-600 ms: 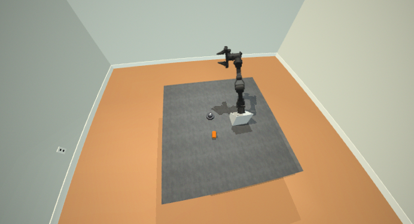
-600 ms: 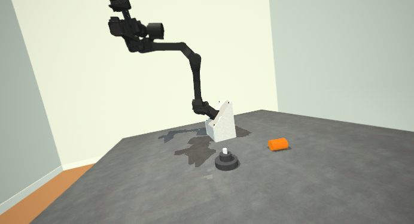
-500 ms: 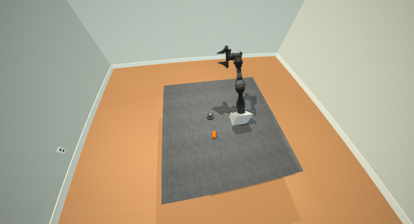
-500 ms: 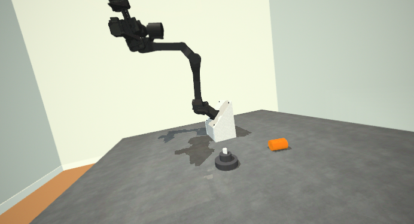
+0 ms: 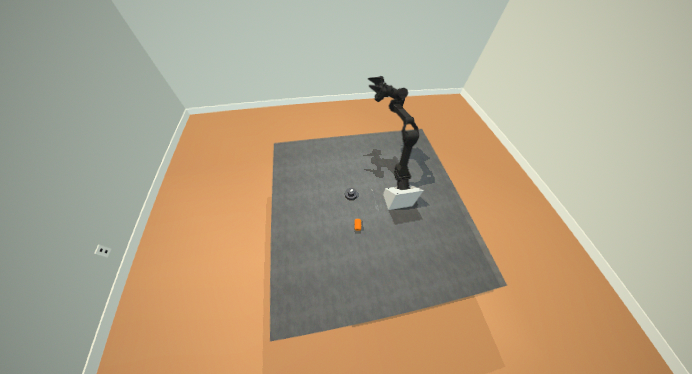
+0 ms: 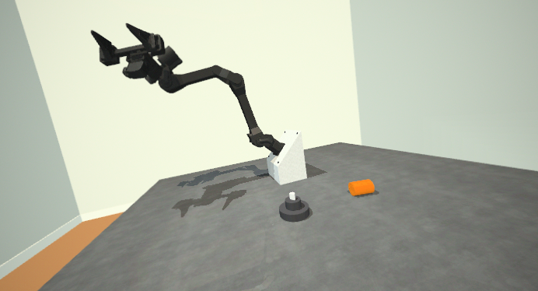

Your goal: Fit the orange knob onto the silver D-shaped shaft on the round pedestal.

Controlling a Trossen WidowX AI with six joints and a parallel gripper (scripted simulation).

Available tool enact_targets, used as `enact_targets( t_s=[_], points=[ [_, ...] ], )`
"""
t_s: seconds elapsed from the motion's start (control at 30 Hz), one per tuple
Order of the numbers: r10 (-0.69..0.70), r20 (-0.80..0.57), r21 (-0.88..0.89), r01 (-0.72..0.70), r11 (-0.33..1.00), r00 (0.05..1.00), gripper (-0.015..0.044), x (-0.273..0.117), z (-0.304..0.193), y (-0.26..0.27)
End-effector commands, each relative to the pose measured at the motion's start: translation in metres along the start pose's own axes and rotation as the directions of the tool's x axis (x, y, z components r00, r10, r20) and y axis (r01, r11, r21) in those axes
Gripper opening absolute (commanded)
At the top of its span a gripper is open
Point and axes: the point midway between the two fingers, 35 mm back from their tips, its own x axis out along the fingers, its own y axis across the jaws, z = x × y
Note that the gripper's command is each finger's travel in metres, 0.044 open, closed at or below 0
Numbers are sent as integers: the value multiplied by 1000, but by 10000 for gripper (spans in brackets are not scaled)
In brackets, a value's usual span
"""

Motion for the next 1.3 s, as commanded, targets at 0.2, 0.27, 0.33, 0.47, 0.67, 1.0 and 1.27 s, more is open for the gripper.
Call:
enact_targets(
  t_s=[0.2, 0.27, 0.33, 0.47, 0.67, 1.0, 1.27],
  points=[
    [170, -138, 915, 60, 399, 976, 440, 14, 82, 91],
    [195, -133, 968, 85, 237, 972, 440, 20, 100, 99],
    [219, -120, 992, 109, 62, 968, 440, 27, 121, 106],
    [257, -70, 940, 150, -306, 964, 440, 46, 167, 113],
    [269, 46, 642, 178, -746, 962, 440, 79, 240, 103],
    [126, 258, 22, 125, -992, 958, 440, 139, 351, 26],
    [-56, 425, -472, 168, -865, 903, 440, 176, 420, -69]
  ],
)
